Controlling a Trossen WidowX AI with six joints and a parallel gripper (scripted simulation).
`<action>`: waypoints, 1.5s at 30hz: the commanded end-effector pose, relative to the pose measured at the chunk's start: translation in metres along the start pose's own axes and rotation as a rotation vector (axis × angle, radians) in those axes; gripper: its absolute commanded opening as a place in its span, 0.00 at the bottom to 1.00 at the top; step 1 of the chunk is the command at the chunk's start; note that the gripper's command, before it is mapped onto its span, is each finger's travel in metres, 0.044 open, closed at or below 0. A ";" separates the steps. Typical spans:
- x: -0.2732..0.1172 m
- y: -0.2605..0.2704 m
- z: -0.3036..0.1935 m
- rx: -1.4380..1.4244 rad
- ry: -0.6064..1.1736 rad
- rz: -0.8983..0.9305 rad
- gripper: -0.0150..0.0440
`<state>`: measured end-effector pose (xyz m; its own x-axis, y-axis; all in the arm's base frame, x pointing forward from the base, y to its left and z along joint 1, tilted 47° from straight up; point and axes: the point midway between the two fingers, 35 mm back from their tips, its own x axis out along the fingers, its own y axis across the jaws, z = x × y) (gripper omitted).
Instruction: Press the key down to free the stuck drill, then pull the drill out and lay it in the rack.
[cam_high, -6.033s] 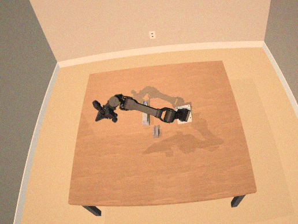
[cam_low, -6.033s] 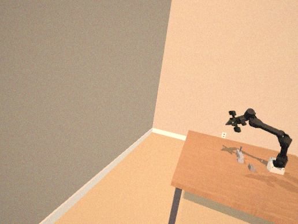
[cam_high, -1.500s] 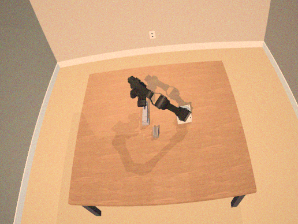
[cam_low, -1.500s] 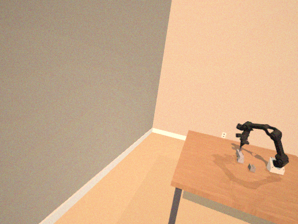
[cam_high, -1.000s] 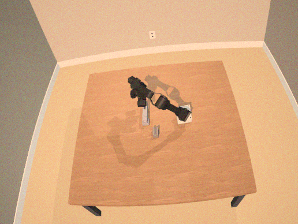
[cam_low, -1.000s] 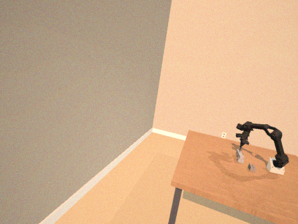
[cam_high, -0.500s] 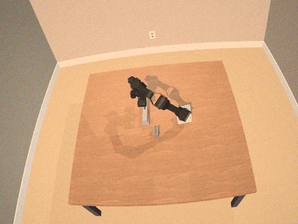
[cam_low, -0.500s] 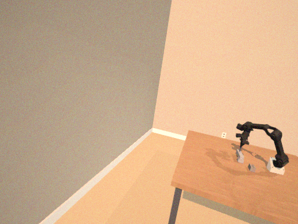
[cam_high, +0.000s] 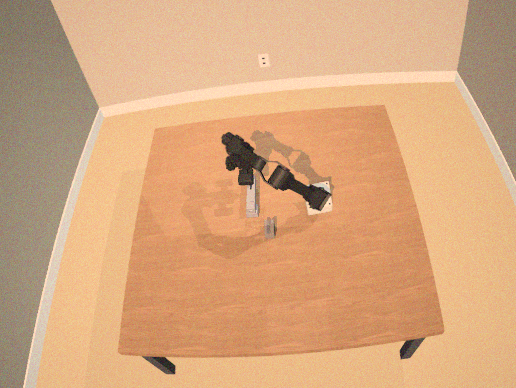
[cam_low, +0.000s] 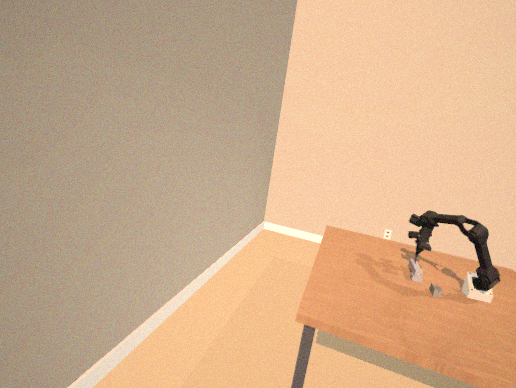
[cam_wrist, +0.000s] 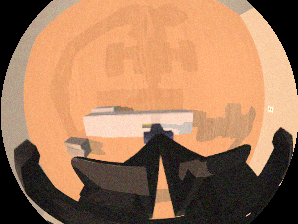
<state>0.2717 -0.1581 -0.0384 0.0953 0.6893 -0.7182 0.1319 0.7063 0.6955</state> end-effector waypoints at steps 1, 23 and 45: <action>0.025 0.005 -0.006 0.009 0.055 0.037 0.25; 0.025 0.006 -0.005 0.009 0.055 0.038 0.25; 0.028 0.007 -0.004 0.009 0.055 0.038 0.25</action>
<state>0.2718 -0.1550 -0.0410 0.0891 0.6895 -0.7188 0.1362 0.7065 0.6945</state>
